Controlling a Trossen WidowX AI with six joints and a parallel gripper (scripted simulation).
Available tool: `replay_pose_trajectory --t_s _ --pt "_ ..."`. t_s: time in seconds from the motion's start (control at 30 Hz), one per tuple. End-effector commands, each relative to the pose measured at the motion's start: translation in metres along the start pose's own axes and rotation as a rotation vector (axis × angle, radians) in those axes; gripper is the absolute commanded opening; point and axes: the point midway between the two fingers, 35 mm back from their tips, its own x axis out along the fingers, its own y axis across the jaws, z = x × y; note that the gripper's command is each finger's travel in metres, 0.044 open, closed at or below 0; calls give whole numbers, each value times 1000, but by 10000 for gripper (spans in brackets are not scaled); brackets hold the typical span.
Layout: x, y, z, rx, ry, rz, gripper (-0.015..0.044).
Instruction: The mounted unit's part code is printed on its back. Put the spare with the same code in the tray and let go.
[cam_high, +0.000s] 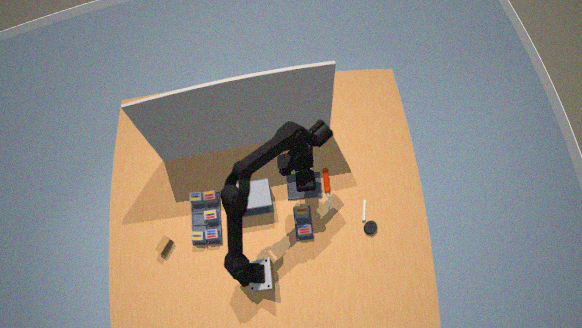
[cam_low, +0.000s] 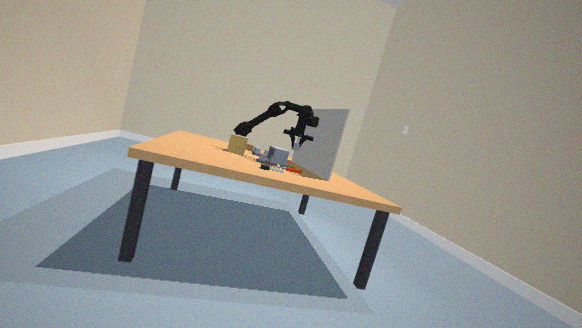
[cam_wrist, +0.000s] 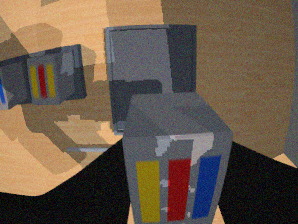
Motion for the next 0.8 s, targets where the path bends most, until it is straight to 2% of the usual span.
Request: replay_pose_trajectory --t_s 0.0,0.77 --pt "4 0 0 8 -3 -2 0" --pt "22 -3 -1 8 -3 -2 0"
